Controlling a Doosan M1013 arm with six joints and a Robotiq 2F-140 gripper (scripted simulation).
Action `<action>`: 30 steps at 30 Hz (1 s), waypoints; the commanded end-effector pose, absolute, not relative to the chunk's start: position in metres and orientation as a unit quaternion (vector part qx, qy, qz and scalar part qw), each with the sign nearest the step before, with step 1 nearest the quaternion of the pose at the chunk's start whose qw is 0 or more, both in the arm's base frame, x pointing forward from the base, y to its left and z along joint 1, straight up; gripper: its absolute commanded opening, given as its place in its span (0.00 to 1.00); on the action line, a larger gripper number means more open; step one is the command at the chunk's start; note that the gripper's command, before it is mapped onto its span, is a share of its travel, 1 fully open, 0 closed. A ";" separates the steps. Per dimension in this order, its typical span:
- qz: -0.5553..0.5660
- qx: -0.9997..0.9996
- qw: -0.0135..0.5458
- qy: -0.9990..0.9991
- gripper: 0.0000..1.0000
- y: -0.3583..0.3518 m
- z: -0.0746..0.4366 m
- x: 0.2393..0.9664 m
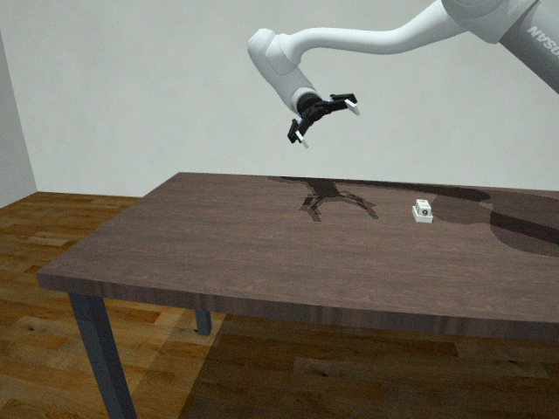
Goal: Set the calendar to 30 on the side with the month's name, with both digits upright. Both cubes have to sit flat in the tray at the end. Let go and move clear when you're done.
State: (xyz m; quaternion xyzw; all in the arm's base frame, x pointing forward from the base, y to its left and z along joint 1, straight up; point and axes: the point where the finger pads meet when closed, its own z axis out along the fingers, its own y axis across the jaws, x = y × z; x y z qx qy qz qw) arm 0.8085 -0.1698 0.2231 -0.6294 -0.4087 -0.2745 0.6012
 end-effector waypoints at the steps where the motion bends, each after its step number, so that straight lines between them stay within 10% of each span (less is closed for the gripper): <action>1: -0.275 -0.629 0.601 -0.409 1.00 -0.170 0.223 0.808; 30: -0.121 -0.787 0.524 -0.301 1.00 -0.136 0.194 0.765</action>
